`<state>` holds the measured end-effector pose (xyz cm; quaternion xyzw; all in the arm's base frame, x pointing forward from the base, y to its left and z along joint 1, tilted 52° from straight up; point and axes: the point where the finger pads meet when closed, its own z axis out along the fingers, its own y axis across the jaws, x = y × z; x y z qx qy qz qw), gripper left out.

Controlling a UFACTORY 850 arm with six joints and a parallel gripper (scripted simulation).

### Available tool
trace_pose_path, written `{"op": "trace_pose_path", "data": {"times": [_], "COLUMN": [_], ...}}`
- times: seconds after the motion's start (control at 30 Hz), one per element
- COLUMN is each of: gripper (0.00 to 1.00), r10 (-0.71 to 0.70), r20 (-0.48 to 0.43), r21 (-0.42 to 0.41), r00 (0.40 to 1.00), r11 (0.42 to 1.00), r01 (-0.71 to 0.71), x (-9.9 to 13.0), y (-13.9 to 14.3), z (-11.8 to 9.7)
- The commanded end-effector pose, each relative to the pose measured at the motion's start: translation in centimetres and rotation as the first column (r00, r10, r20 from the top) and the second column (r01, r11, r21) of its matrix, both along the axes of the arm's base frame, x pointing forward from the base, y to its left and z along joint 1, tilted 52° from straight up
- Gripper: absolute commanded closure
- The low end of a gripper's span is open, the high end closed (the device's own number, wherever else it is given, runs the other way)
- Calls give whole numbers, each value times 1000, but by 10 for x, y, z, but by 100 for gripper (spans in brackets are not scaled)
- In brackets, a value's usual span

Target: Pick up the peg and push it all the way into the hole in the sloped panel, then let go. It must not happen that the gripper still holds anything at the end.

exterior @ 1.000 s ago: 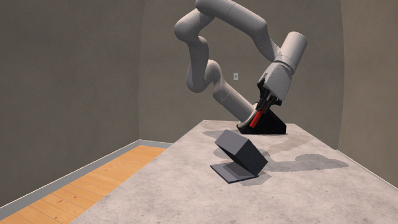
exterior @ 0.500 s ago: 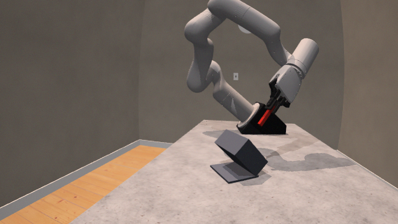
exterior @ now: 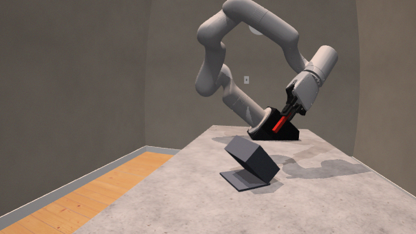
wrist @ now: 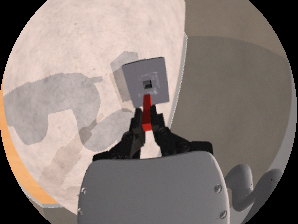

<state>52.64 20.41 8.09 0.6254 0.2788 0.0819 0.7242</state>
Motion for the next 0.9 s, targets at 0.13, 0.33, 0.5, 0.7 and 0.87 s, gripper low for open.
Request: {"op": "trace_pose_path", "data": {"times": [0.13,0.33,0.5,0.7,0.87], "gripper": [100,100,100,100,100], "r10": [0,0,0,0,0], "r20": [1,1,1,1,1], "r21": [1,1,1,1,1], "r00": [1000,1000,1000,1000,1000], "r11": [1000,1000,1000,1000,1000], "r01": [0,0,0,0,0], "x": [15,20,23,24,25], "y": [-24,-32,-37,-40,-42], "z": [3,3,4,4,4]}}
